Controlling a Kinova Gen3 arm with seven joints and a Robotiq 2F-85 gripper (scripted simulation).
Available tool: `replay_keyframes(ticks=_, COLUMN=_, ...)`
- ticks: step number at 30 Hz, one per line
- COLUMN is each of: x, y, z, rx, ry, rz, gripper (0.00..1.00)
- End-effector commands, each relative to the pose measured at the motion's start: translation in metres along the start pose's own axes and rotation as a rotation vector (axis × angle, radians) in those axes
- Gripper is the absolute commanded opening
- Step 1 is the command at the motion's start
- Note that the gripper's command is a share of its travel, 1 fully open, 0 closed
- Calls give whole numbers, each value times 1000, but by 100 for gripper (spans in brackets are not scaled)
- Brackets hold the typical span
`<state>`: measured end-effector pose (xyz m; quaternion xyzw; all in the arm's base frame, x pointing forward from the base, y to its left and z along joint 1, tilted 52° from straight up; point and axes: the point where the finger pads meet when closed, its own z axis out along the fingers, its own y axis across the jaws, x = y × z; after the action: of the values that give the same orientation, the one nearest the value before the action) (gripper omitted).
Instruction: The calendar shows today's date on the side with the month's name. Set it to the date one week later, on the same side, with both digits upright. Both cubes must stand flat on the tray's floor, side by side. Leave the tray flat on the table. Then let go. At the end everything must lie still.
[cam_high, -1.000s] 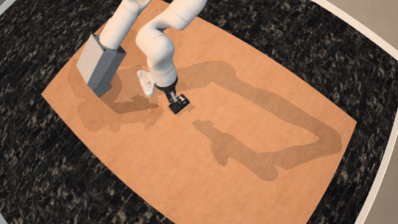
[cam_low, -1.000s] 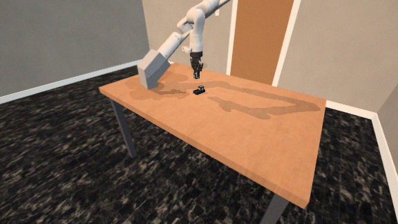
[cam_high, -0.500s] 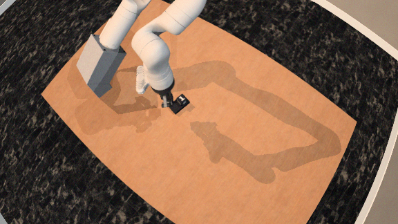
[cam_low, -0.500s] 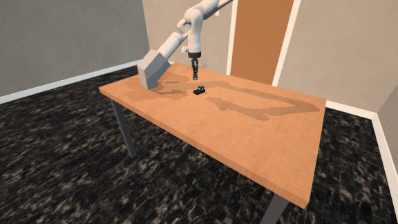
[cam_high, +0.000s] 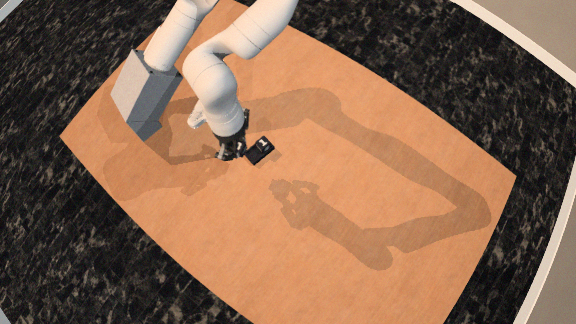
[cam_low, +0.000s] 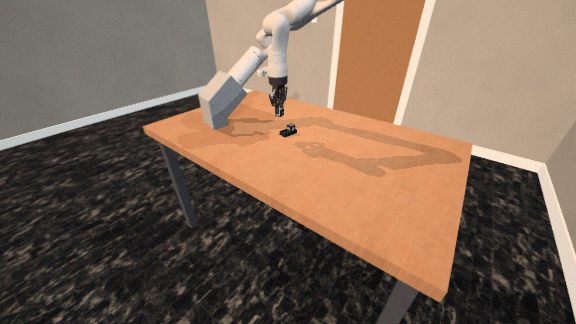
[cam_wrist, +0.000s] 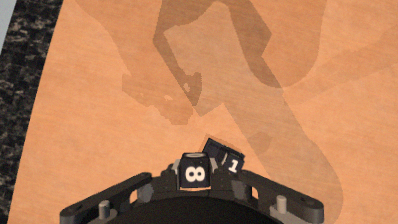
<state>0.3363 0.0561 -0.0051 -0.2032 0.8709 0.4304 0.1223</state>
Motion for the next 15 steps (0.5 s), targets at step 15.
replay_keyframes(ticks=15, x=13, y=-20, z=4, rx=0, ry=9, rz=555, gripper=26)
